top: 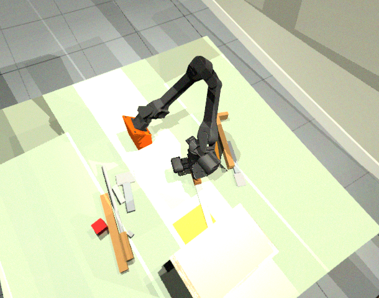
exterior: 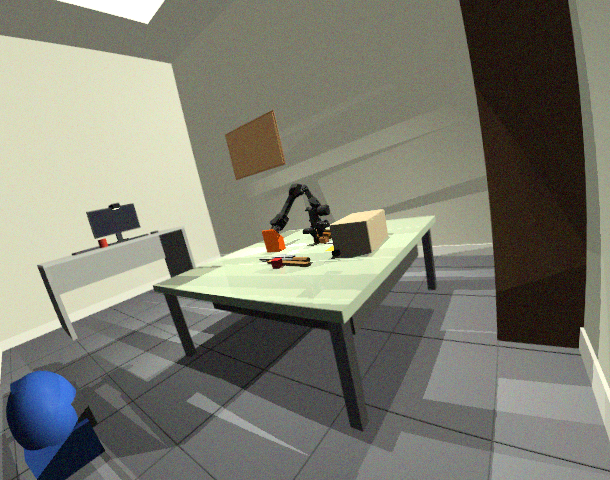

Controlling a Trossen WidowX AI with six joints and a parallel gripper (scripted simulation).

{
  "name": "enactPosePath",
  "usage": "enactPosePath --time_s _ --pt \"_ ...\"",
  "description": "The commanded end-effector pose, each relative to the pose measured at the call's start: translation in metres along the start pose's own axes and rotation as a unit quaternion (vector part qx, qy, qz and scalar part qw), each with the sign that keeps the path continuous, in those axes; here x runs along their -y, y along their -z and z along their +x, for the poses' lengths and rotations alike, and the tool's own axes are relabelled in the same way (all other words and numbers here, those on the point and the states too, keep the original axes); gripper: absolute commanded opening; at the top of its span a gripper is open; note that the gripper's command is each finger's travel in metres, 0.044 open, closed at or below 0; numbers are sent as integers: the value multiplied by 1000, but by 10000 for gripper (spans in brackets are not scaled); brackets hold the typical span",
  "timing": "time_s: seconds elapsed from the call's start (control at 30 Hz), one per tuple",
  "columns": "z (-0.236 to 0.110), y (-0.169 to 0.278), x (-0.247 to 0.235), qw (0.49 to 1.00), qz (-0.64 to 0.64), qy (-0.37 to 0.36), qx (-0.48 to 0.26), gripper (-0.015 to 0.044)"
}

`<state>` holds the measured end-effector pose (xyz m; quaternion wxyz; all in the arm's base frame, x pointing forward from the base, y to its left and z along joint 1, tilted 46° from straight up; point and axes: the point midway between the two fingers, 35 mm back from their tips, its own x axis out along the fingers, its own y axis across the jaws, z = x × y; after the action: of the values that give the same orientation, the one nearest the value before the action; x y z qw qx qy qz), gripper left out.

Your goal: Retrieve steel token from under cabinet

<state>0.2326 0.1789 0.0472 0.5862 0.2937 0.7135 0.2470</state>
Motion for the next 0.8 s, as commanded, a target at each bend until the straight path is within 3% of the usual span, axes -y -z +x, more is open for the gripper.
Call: enactPosePath --time_s 0.0,0.77 --pt "0 -6 -1 1000 -1 0 0 0" --pt "0 -34 -1 1000 -1 0 0 0"
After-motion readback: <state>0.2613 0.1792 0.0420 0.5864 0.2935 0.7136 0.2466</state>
